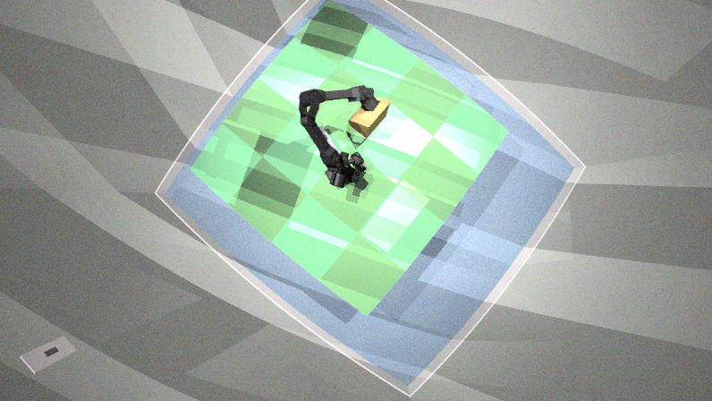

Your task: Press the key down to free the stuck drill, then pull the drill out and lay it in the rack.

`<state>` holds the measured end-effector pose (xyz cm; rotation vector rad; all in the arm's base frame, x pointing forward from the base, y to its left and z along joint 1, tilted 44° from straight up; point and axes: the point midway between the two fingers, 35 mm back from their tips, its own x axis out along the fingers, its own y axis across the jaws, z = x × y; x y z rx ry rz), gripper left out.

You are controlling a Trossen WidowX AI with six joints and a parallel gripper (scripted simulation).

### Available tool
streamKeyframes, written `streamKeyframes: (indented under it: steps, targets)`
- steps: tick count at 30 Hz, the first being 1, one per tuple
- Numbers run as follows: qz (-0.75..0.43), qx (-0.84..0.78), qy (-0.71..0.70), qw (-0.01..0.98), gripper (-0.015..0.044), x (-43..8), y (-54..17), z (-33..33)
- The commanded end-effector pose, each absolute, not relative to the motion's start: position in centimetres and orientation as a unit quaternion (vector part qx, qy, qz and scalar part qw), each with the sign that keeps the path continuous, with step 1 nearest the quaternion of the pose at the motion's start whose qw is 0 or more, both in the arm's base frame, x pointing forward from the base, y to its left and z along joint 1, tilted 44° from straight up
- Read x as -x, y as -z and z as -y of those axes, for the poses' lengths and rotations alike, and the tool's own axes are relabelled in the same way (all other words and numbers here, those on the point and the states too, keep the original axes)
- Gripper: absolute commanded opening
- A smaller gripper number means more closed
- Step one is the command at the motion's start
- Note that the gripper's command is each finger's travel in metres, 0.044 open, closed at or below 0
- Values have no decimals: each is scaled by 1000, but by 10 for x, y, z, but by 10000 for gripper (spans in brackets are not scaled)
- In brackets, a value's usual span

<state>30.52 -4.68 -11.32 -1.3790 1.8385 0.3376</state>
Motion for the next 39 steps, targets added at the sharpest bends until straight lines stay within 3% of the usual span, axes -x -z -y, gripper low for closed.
streamKeyframes:
  steps: [1, 27, 39]
  targets:
    - [-726, 546, -134, 397, 440, -304, 112, 49]
    - [-726, 546, -134, 396, 440, -300, 107, 57]
    - [-725, 544, -133, 401, 125, -302, 108, 56]
